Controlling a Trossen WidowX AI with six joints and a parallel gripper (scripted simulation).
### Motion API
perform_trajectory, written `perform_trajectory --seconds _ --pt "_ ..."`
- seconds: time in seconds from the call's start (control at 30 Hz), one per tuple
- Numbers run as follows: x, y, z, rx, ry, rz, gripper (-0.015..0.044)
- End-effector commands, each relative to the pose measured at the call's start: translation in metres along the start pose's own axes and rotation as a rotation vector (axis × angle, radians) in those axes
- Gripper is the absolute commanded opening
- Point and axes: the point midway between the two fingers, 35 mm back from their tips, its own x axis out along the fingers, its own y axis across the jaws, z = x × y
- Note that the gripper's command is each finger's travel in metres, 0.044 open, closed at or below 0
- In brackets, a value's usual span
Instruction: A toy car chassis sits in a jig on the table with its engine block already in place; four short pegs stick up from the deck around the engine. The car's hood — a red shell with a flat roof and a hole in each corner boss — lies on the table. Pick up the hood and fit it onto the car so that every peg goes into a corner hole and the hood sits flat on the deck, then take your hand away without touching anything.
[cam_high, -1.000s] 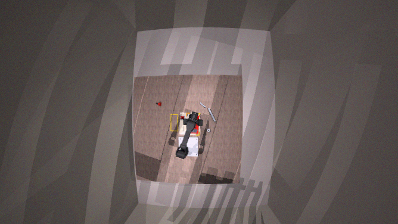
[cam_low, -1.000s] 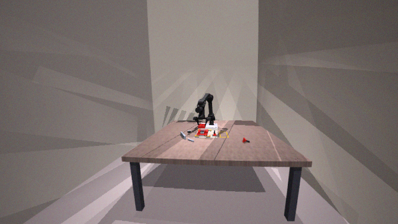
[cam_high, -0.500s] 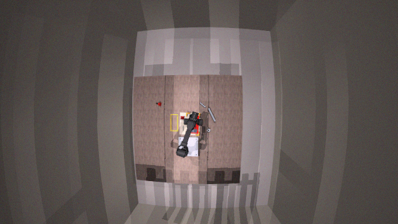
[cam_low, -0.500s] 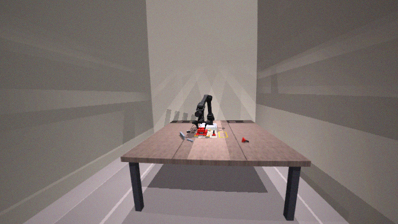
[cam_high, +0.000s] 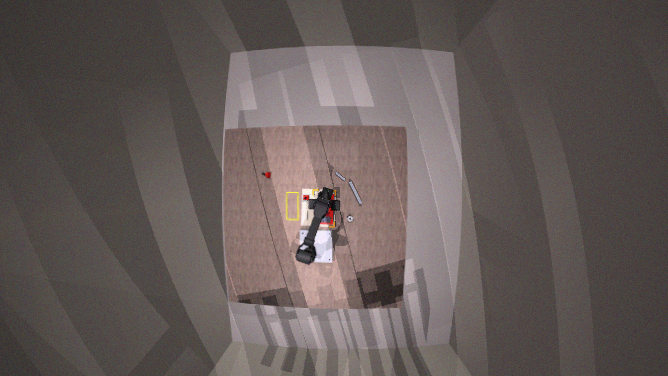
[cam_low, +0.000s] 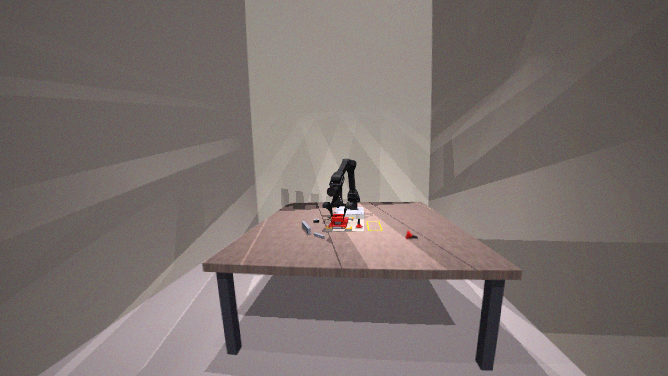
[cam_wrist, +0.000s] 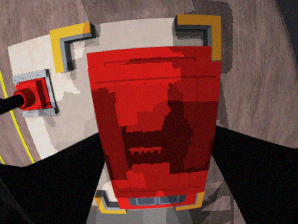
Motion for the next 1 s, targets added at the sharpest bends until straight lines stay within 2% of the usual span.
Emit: perform_trajectory --seconds 0.0,0.97 --pt "0.0 0.0004 0.0005 -0.003 -0.003 0.002 0.0" --pt "0.0087 0.0005 0.0008 -0.003 -0.003 0.002 0.0"
